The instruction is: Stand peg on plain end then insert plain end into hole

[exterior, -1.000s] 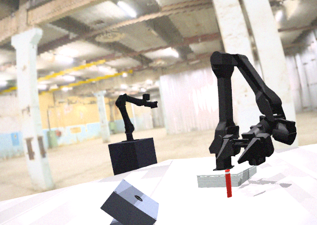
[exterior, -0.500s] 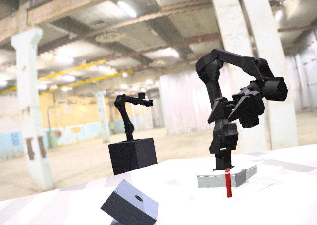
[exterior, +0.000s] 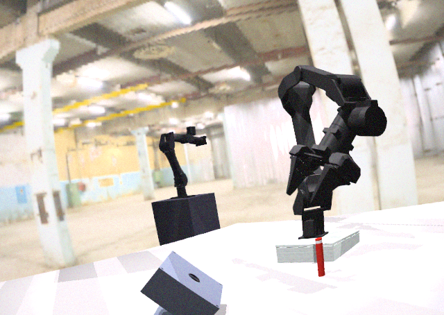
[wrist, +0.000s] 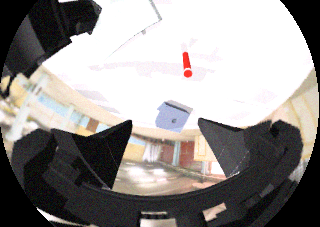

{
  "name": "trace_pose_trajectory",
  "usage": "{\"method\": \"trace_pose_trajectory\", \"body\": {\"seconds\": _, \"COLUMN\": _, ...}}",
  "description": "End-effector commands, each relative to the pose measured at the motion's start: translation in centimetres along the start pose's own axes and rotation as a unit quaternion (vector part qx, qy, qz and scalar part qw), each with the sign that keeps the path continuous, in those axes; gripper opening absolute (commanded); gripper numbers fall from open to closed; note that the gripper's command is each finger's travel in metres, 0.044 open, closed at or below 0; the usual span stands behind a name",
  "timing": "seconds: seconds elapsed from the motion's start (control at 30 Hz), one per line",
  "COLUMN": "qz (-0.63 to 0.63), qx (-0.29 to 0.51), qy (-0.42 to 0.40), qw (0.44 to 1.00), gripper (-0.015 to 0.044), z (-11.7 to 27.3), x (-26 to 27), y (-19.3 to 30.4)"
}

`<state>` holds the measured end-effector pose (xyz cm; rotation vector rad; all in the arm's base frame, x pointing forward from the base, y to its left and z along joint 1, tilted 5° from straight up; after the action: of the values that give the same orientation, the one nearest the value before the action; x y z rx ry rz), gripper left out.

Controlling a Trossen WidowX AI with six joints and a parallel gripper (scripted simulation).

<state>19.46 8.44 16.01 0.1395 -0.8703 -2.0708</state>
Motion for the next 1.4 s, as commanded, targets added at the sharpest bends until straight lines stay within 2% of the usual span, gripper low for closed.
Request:
{"method": "trace_pose_trajectory", "body": {"seconds": 0.0, "qz": 0.009, "qx": -0.054, "qy": -0.006, "qw": 0.998, "gripper": 0.0440, "z": -0.7, "x": -0.2, "y": -0.2}}
{"method": "trace_pose_trajectory", "body": {"seconds": 0.33, "qz": 0.025, "qx": -0.212, "qy": 0.017, "qw": 0.977, "gripper": 0.0440, "z": -2.2, "x": -0.8, "y": -0.3}}
{"method": "trace_pose_trajectory", "body": {"seconds": 0.7, "qz": 0.021, "qx": -0.358, "qy": 0.111, "qw": 0.927, "gripper": 0.0440, "z": -3.1, "x": -1.9, "y": 0.7}}
{"method": "trace_pose_trajectory", "body": {"seconds": 1.03, "qz": 0.022, "qx": -0.365, "qy": 0.119, "qw": 0.923, "gripper": 0.0440, "z": -3.2, "x": -2.0, "y": 0.8}}
{"method": "trace_pose_trajectory", "body": {"seconds": 1.37, "qz": 0.110, "qx": -0.352, "qy": 0.153, "qw": 0.917, "gripper": 0.0440, "z": -4.6, "x": -2.4, "y": -0.5}}
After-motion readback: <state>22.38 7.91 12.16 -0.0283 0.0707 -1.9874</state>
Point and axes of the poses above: the point midway between the two fingers, 35 mm back from their tips, its own z axis back along the fingers, its own x axis across the jaws, y = z × x, the point moved 3 cm from there along z, back along the fingers
